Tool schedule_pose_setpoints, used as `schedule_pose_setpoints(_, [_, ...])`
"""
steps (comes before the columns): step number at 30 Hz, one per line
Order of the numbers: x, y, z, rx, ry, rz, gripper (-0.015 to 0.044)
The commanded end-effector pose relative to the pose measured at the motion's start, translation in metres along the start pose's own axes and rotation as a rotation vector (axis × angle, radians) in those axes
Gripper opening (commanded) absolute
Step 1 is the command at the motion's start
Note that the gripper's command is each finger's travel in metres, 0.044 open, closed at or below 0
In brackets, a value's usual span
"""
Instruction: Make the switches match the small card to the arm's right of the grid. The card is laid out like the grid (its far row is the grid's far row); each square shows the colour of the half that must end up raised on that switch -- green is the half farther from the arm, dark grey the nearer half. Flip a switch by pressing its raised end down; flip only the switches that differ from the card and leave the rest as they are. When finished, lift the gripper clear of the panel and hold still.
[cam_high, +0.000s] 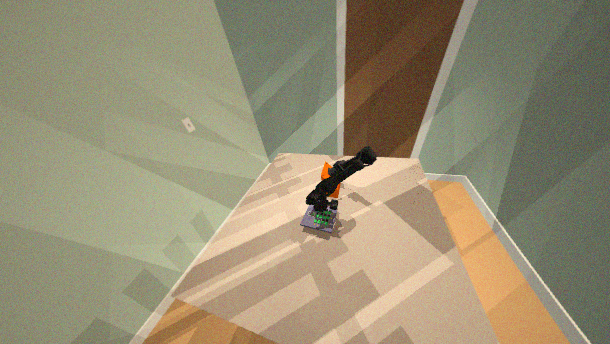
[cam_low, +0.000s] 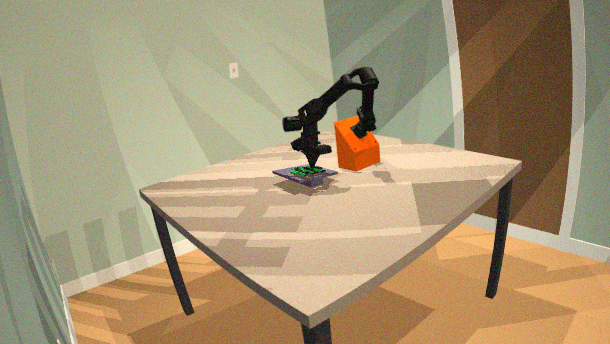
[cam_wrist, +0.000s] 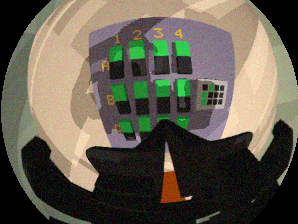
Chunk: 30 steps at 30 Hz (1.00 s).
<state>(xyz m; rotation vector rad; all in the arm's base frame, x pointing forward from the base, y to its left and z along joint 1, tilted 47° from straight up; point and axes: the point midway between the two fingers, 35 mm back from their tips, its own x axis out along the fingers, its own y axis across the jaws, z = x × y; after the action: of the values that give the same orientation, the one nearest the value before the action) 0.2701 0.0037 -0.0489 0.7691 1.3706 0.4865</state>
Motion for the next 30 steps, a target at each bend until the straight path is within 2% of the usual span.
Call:
schedule_pose_setpoints(1, [0.001, 0.000, -0.001, 0.005, 0.001, 0.004, 0.0000])
schedule_pose_setpoints(3, [-0.010, -0.001, 0.001, 0.001, -0.004, -0.001, 0.0000])
schedule_pose_setpoints(6, [-0.054, -0.001, -0.002, 0.005, -0.021, -0.001, 0.0000])
schedule_pose_setpoints(8, [-0.065, -0.001, -0.003, 0.005, -0.025, 0.000, 0.0000])
schedule_pose_setpoints(16, [-0.065, -0.023, -0.003, 0.005, -0.026, -0.001, 0.0000])
schedule_pose_setpoints(20, [-0.032, -0.022, -0.002, 0.005, -0.002, 0.001, 0.0000])
schedule_pose_setpoints(30, [-0.019, -0.022, -0.002, 0.005, 0.000, 0.002, 0.0000])
